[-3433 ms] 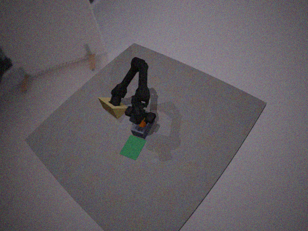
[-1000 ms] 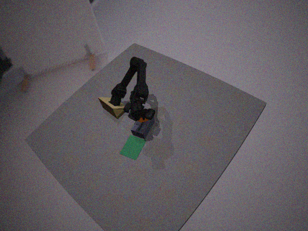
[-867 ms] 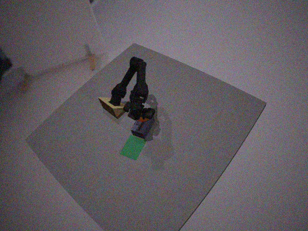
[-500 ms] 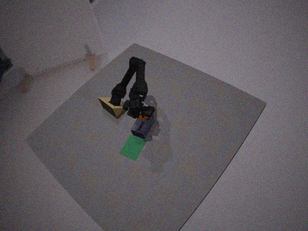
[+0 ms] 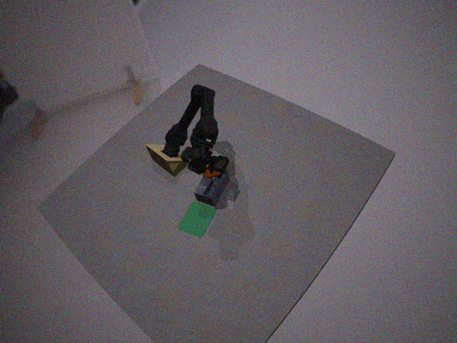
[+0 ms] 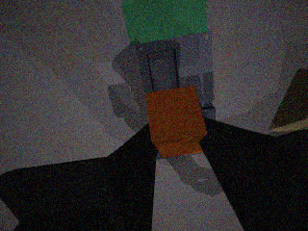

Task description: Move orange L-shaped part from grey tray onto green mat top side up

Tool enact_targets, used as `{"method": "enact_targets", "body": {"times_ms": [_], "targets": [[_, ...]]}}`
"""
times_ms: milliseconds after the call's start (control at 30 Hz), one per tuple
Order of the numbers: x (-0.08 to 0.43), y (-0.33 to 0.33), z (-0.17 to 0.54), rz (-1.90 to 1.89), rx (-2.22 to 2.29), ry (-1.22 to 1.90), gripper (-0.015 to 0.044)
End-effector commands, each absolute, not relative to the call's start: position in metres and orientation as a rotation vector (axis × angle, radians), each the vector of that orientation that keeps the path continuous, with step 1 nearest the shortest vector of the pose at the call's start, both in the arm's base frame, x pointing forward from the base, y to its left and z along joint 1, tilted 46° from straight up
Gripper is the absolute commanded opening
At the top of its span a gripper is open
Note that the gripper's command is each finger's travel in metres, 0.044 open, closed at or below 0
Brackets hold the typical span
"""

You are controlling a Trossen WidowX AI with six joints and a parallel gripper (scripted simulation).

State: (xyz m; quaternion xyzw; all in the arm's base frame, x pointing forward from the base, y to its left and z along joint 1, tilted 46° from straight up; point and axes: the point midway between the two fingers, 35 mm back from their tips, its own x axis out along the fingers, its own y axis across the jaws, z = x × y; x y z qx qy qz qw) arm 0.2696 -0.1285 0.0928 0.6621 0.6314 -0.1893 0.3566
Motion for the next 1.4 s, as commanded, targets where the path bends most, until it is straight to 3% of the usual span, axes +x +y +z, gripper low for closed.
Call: {"method": "enact_targets", "body": {"times_ms": [0, 1367], "targets": [[0.27, -0.134, 0.085, -0.491, 1.706, 1.642, 0.0], [0.286, -0.245, -0.022, -0.495, 1.698, 1.634, 0.0]]}}
